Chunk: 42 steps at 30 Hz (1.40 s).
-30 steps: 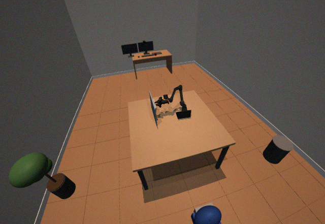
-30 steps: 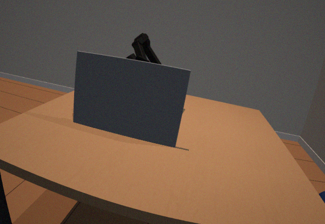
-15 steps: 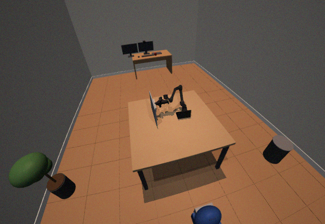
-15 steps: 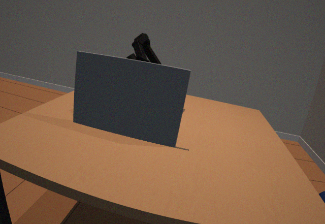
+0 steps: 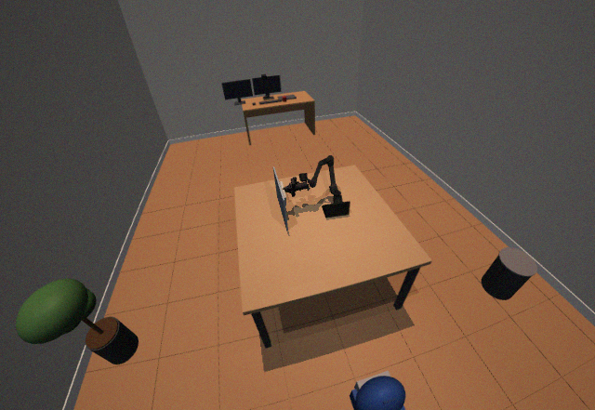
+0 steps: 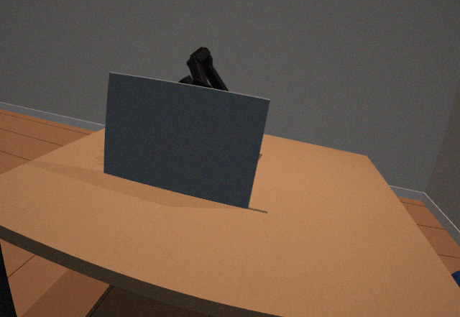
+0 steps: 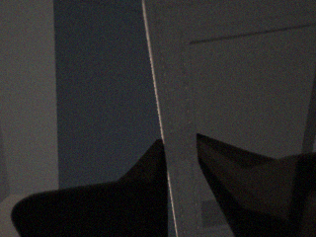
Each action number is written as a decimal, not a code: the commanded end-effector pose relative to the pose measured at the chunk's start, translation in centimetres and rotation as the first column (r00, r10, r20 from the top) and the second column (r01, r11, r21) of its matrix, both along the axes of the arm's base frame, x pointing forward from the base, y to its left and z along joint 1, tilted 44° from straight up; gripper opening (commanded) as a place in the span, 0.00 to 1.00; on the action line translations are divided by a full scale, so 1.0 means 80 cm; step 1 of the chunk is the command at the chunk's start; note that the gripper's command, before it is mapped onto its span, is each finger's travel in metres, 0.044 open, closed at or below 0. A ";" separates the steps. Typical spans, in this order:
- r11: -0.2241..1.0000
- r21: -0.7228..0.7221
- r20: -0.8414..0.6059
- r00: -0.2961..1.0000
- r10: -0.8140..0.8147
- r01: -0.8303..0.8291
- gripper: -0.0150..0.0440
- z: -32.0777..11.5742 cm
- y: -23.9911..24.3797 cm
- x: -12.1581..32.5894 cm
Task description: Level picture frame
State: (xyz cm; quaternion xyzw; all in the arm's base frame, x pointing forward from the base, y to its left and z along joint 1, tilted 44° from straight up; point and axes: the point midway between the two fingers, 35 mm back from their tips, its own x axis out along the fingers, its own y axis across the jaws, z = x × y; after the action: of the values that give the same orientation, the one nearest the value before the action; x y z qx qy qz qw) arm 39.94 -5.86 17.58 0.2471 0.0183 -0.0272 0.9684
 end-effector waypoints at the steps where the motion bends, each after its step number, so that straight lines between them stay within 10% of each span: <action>1: 1.000 0.005 0.000 1.000 -0.003 0.003 0.25 0.001 0.001 0.000; 42: 1.000 0.005 0.000 1.000 -0.003 0.003 0.25 0.005 0.008 0.001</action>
State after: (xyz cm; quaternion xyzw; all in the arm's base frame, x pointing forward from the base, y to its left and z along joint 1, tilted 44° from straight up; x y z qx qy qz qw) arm 39.96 -5.34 17.78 0.2475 0.0205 -0.0332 0.9681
